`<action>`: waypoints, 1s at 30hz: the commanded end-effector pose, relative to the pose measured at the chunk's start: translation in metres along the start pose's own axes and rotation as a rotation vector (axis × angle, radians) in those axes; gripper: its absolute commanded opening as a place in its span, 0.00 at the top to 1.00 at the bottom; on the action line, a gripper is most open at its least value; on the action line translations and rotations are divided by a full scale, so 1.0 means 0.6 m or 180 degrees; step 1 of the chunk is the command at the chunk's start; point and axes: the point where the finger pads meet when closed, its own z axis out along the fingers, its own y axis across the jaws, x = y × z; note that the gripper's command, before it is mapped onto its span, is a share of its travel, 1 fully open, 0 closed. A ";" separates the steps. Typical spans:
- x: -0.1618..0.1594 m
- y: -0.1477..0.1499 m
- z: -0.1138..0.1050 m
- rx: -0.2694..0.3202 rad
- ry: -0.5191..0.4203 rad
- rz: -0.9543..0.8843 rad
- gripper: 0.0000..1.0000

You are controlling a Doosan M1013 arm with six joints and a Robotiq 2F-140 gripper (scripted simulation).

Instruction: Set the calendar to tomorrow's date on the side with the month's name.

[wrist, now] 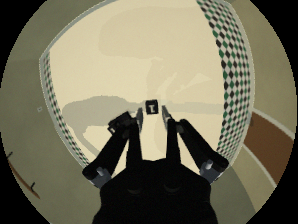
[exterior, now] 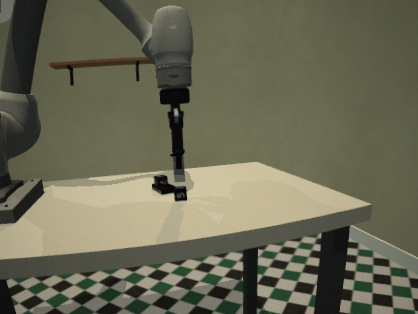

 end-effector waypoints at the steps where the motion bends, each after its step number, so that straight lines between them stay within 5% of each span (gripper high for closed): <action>1: 0.000 0.000 0.004 0.0001 0.0000 0.0000 0.71; 30: 0.000 0.000 0.022 0.0001 0.0000 0.0000 0.71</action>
